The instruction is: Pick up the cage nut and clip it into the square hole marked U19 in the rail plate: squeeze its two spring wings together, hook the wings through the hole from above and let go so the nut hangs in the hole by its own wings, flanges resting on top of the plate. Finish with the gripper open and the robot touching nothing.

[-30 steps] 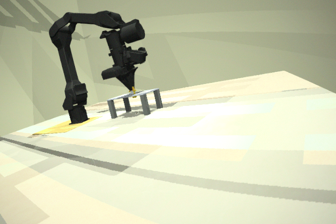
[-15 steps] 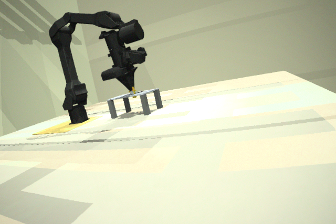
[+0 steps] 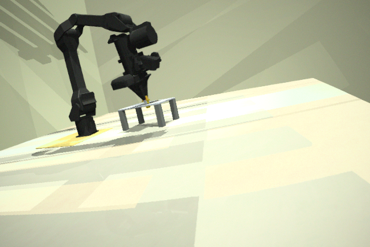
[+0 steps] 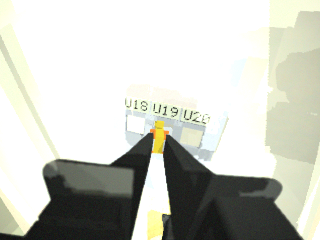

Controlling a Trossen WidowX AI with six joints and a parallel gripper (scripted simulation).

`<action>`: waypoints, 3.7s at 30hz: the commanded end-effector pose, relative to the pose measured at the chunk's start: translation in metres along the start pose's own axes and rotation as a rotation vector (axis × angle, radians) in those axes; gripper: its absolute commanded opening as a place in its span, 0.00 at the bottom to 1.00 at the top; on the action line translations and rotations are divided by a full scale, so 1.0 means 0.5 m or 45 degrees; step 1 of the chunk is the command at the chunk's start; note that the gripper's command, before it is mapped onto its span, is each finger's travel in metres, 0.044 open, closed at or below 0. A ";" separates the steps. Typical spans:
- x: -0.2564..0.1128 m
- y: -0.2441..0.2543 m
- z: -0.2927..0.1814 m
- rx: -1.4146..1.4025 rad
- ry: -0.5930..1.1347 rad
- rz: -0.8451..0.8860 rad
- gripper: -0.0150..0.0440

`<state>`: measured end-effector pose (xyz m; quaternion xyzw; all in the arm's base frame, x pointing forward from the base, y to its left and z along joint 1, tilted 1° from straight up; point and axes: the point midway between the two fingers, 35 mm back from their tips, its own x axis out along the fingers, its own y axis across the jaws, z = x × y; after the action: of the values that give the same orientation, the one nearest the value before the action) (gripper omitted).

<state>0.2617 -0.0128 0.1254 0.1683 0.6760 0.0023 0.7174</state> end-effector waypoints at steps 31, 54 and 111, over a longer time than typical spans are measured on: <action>0.002 -0.005 0.000 -0.004 -0.001 0.084 0.29; 0.004 -0.009 0.000 -0.004 -0.001 0.130 0.29; 0.006 -0.022 -0.001 -0.004 -0.001 0.240 0.29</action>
<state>0.2594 -0.0228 0.1200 0.2271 0.6578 0.0667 0.7150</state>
